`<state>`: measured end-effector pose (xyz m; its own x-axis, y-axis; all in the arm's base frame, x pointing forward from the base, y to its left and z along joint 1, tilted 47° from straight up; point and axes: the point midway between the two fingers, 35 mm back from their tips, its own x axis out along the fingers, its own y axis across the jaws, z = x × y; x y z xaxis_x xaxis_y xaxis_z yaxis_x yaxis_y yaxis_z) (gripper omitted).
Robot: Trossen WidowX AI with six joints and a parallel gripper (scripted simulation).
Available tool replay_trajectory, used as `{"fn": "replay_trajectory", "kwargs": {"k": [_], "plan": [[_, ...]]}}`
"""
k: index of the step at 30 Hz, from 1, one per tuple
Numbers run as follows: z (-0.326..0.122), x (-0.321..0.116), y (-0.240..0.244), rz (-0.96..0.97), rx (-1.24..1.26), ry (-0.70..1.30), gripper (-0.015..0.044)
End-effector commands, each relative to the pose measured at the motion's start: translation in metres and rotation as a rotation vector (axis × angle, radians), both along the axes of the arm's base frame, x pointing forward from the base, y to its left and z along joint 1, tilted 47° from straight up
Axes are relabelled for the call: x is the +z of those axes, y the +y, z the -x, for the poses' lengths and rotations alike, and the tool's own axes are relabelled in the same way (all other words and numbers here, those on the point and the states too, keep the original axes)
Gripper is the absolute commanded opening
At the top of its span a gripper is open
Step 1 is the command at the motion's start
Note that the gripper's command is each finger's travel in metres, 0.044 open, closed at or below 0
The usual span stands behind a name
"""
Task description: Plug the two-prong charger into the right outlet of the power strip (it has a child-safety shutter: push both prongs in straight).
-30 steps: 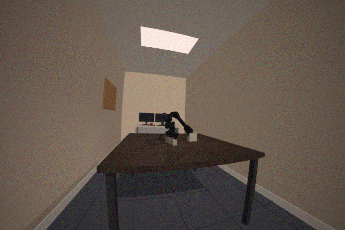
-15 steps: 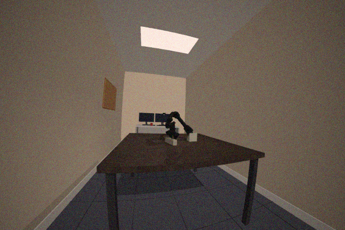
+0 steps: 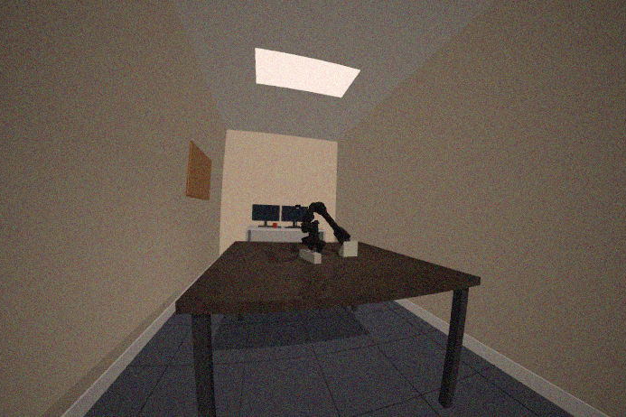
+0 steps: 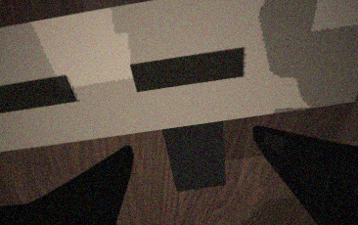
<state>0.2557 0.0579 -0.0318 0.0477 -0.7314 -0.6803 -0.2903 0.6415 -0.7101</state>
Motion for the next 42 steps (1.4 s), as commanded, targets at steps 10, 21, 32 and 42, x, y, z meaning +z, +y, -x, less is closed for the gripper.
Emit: {"fn": "replay_trajectory", "kwargs": {"k": [10,21,32,42], "plan": [[0.005,0.000,-0.002,0.003,-0.002,-0.008,0.0440],[0.017,0.002,-0.005,0.003,-0.002,-0.007,0.0440],[0.030,0.004,-0.008,0.003,-0.002,-0.006,0.0440],[0.042,0.005,-0.011,0.003,-0.002,-0.006,0.0440]]}}
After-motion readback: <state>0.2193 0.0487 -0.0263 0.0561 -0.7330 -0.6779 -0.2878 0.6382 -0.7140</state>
